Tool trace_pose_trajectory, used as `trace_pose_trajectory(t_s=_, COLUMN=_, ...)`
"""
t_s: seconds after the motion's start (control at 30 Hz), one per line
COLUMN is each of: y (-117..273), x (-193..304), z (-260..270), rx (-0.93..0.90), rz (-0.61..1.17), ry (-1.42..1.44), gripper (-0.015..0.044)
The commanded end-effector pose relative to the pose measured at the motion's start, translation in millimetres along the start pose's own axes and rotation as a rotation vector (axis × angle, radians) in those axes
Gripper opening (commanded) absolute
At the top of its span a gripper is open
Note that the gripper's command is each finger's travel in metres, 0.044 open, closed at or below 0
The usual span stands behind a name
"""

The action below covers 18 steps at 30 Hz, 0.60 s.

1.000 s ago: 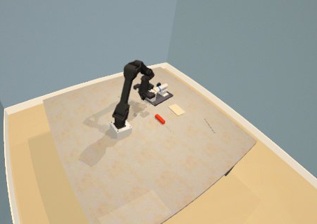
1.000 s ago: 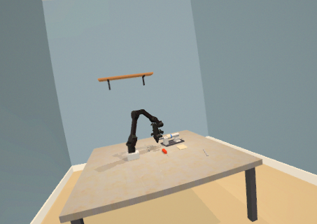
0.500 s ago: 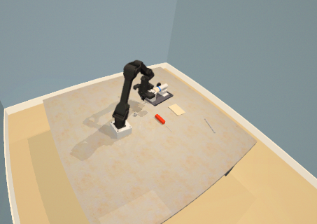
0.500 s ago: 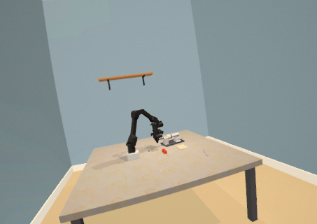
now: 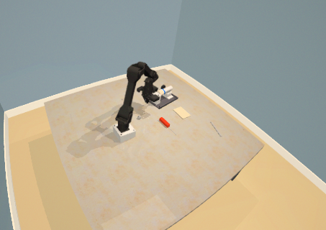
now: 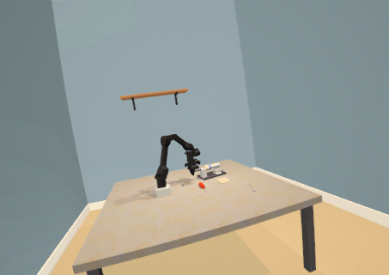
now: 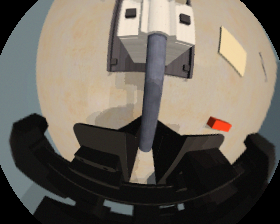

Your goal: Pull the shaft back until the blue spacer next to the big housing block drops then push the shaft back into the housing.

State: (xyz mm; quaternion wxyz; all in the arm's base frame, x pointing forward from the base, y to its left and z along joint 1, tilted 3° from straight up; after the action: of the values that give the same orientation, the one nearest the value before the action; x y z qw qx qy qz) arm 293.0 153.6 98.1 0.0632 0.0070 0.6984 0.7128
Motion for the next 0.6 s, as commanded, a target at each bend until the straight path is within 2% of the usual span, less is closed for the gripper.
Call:
trace_pose_trajectory(t_s=0.0, y=-0.2, x=1.3, z=0.0, rx=0.0, rz=0.003, ry=-0.002, gripper=0.0)
trace_pose_trajectory(t_s=0.57, y=-0.2, x=3.2, z=-0.5, rx=0.0, rz=0.003, ry=-0.002, gripper=0.0)
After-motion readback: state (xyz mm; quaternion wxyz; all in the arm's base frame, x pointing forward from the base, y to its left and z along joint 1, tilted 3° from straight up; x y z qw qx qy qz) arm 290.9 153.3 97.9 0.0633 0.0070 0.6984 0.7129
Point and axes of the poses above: the point midway between the two fingers, 35 mm back from their tips, its own y axis back along the fingers, its own z axis across the jaws, x = y × z, the point moved 5 cm from there along y, back along the fingers, and after that the axes turned 14 degrees about -y, right-handed, at the moved point
